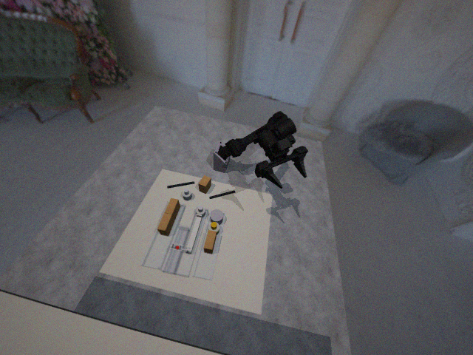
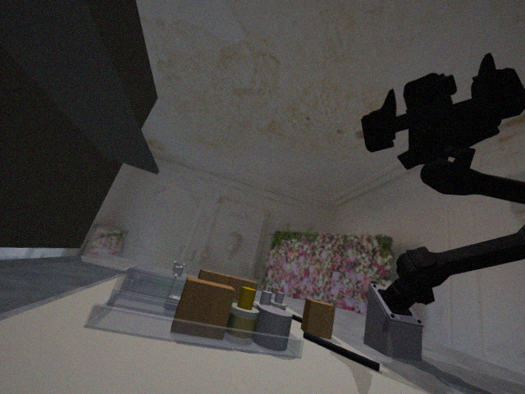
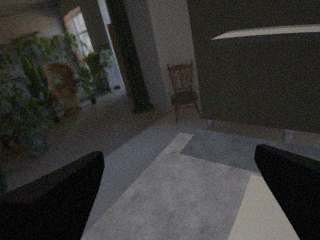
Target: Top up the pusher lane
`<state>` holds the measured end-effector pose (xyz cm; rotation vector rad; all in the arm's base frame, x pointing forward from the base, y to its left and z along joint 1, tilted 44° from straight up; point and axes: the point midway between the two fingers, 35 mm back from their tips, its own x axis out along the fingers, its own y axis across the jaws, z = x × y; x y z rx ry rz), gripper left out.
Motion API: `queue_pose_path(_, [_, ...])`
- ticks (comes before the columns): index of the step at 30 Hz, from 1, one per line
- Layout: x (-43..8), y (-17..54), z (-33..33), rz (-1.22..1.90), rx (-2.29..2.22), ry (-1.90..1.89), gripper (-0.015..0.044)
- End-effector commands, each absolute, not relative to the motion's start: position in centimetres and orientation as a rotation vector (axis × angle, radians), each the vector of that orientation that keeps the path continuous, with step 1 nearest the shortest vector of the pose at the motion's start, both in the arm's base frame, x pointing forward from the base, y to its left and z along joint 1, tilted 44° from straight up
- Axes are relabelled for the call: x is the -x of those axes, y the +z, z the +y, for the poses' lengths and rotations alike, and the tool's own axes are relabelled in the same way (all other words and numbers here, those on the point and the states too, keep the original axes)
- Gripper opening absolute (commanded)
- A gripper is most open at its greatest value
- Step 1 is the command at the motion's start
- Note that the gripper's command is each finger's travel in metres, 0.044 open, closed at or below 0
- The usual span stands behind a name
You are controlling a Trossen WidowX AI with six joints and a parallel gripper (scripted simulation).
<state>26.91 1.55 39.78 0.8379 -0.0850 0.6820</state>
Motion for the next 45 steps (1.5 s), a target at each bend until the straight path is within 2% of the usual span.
queue_pose_path(1, [-32.0,35.6,-2.5,0.016,-0.812,0.481,0.044])
queue_pose_path(9, [-37.1,26.0,-8.3,0.27,-0.742,0.224,0.044])
queue_pose_path(17, [-37.9,15.0,-12.4,0.61,-0.645,0.096,0.044])
queue_pose_path(24, [-35.3,6.0,-13.9,0.938,-0.574,0.126,0.044])
queue_pose_path(33, [-28.6,-2.6,-13.0,1.325,-0.557,0.397,0.044])
queue_pose_path(37, [-25.7,-4.5,-12.1,1.426,-0.586,0.568,0.044])
queue_pose_path(45, [-25.8,-4.4,-11.9,1.429,-0.587,0.575,0.044])
